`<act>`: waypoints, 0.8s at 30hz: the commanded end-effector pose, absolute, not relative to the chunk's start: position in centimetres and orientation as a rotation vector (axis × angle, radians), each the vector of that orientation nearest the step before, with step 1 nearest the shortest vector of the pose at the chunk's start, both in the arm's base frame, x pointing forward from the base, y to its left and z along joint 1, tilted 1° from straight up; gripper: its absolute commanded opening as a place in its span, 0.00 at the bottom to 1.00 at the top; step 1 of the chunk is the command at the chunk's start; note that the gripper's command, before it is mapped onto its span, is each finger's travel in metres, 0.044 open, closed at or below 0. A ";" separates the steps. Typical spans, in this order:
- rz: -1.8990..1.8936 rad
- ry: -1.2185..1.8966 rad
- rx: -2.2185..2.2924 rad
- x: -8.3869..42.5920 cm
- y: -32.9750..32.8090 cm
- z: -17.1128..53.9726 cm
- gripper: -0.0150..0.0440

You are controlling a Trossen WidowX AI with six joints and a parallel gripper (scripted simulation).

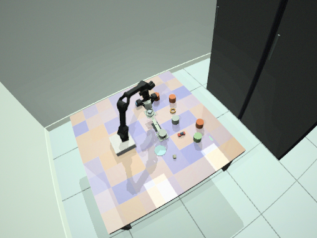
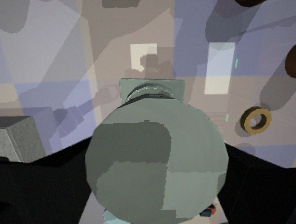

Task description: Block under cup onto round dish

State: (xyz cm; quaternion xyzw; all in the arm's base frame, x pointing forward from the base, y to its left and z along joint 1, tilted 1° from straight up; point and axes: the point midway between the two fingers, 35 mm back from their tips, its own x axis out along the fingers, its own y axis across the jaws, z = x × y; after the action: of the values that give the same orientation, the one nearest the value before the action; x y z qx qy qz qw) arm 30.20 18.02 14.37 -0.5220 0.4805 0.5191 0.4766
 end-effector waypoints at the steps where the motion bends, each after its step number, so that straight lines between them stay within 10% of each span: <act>1: 1.267 1.172 -1.275 30.2 18.0 14.4 0.25; 24: 1.278 1.162 -1.265 19.2 27.0 5.6 0.25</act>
State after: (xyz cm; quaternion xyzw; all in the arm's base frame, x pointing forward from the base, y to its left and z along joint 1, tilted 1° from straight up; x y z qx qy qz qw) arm 21.45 25.98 6.79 -0.5210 0.4788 0.5217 0.4766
